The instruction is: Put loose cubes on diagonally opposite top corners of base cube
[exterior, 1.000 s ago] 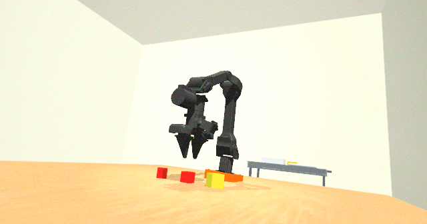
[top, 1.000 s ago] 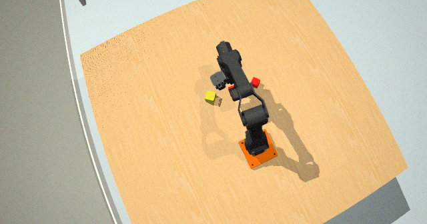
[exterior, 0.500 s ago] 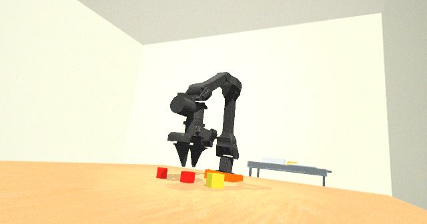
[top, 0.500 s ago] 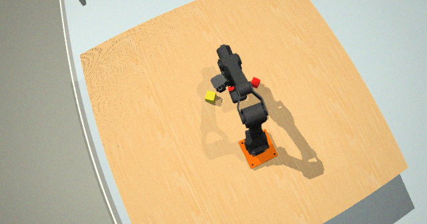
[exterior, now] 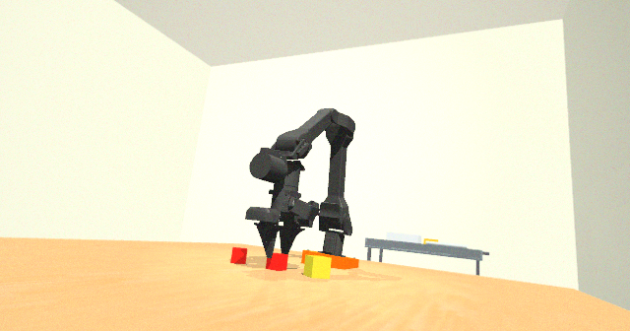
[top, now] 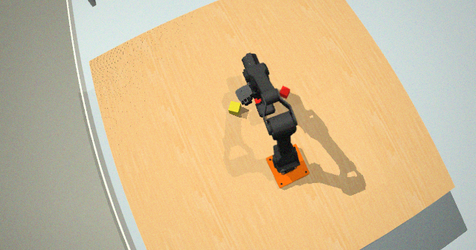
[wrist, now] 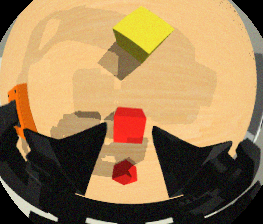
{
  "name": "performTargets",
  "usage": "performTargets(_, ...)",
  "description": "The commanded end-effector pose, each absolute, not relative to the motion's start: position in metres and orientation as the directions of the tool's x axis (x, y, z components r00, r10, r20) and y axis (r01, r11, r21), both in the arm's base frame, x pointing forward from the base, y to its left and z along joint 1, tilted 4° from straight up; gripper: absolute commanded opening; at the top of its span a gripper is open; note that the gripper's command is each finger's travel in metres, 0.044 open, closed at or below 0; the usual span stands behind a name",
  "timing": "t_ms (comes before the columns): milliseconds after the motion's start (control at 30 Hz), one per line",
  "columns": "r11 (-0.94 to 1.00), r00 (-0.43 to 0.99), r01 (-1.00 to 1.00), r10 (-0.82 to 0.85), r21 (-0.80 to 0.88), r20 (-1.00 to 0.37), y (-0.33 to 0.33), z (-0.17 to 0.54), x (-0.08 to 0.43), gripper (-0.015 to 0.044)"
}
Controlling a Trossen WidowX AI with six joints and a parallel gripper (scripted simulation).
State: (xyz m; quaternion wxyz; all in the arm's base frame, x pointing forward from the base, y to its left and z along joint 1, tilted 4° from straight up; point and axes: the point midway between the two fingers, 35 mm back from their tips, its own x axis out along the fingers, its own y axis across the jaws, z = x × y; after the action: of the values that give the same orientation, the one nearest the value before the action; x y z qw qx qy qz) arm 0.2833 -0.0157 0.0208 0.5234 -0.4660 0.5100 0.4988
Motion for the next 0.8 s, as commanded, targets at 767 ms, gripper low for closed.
performTargets(767,0.072,-0.021,-0.997,0.051,0.025,-0.998,-0.017,0.048,0.288,0.0105)
